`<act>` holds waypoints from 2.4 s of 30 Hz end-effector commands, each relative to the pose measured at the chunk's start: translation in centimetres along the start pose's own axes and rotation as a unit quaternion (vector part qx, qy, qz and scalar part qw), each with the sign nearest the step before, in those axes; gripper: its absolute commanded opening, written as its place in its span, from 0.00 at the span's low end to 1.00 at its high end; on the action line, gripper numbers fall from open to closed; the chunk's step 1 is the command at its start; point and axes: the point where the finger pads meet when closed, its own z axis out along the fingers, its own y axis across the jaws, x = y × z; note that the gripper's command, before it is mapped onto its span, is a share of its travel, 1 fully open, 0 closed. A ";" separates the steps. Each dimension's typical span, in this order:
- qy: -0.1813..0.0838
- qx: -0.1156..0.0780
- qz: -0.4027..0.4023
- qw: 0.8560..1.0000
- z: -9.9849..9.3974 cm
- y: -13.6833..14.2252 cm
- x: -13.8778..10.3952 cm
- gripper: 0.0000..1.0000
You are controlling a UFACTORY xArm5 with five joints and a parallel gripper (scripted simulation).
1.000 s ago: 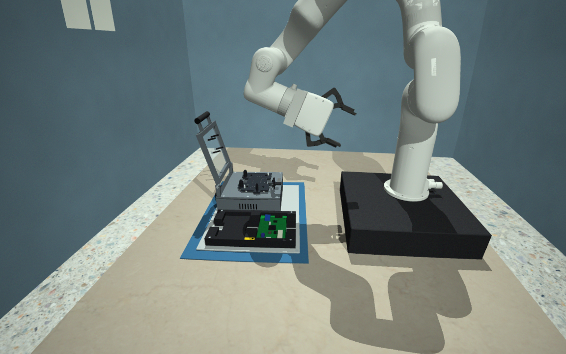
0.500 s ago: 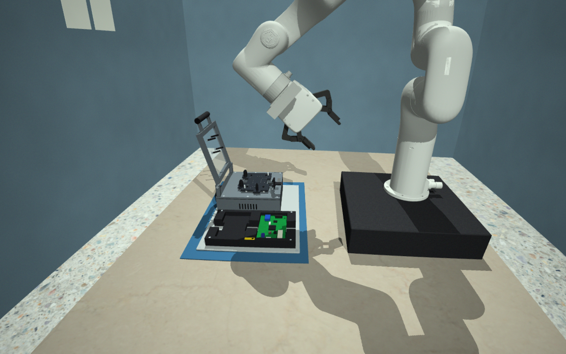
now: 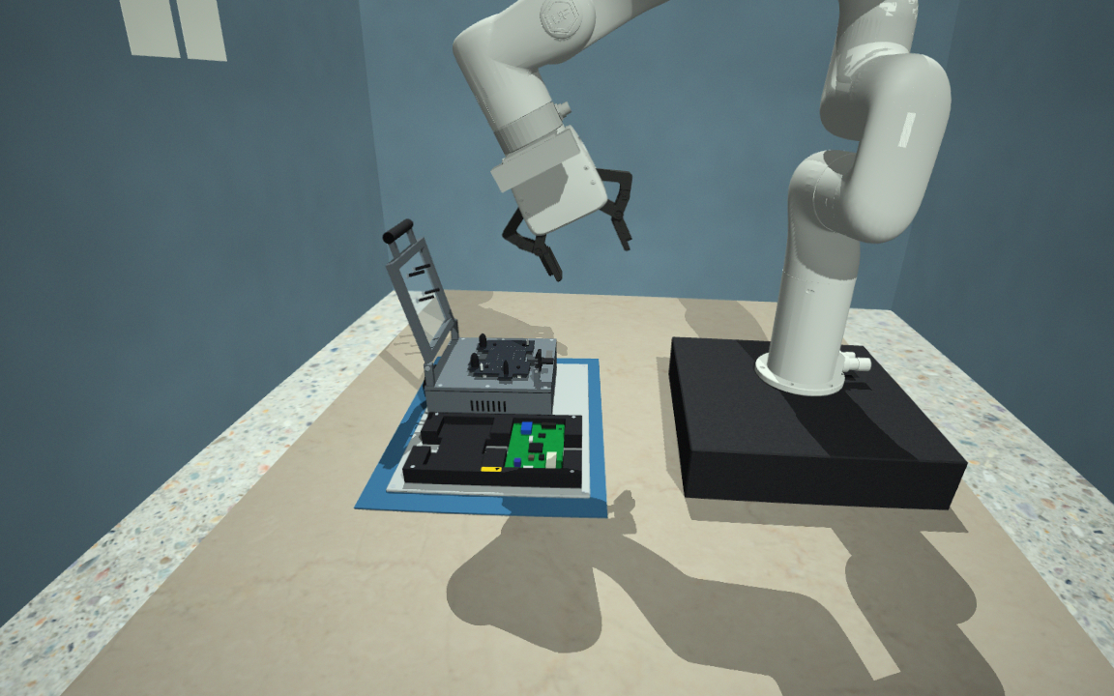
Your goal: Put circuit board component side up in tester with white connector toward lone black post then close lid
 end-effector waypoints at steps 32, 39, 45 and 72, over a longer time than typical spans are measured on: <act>0.027 -0.220 0.009 0.975 -8.7 3.4 6.6 1.00; 0.027 -0.220 0.009 0.975 -8.7 3.4 6.6 1.00; 0.027 -0.220 0.009 0.975 -8.7 3.4 6.6 1.00; 0.037 -0.218 0.052 0.974 -8.7 3.4 6.6 1.00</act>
